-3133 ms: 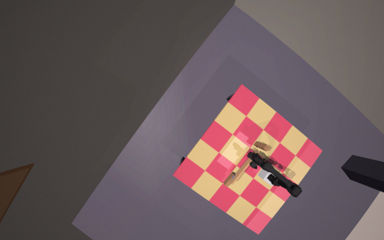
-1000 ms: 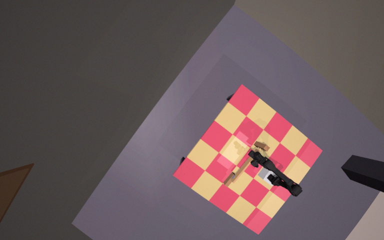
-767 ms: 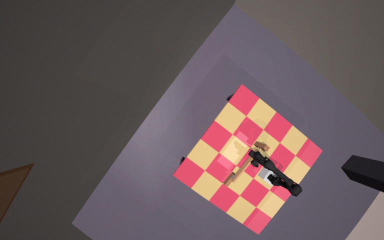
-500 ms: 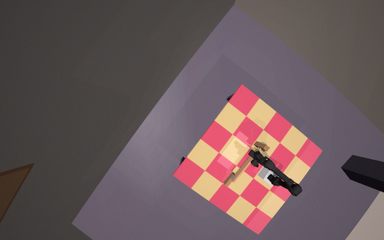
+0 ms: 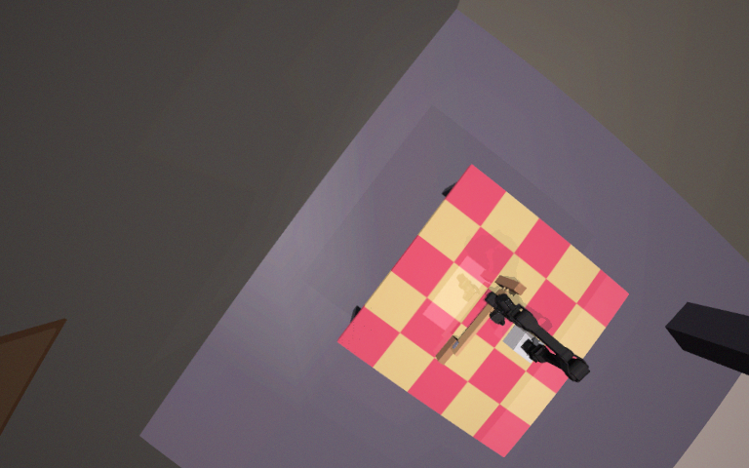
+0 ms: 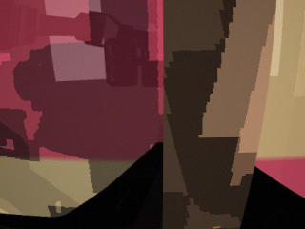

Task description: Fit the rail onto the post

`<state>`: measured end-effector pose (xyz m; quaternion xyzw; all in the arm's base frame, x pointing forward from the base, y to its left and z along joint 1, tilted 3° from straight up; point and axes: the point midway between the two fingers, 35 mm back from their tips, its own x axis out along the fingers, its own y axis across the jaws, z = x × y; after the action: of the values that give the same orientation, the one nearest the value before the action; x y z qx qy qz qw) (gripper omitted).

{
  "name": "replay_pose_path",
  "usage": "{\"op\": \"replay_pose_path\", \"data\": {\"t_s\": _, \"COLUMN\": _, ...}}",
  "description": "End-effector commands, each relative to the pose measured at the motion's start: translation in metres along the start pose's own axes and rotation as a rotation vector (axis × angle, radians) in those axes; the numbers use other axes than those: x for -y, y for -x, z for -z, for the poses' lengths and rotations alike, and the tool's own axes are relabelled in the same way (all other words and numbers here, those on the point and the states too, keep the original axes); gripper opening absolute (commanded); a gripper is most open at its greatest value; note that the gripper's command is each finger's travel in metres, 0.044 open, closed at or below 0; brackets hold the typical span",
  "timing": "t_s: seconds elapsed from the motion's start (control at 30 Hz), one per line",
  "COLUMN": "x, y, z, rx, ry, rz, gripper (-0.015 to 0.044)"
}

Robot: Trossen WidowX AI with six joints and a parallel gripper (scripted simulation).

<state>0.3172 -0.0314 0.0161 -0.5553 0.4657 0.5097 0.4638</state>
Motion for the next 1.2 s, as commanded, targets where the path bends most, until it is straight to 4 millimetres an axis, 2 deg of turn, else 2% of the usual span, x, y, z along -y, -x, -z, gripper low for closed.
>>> {"op": "replay_pose_path", "data": {"t_s": 0.0, "x": 0.001, "y": 0.001, "z": 0.003, "rx": -0.003, "ry": 0.002, "rz": 0.002, "gripper": 0.0000}}
{"op": "replay_pose_path", "data": {"t_s": 1.17, "x": 0.000, "y": 0.001, "z": 0.014, "rx": -0.004, "ry": 0.002, "rz": 0.002, "gripper": 0.0000}}
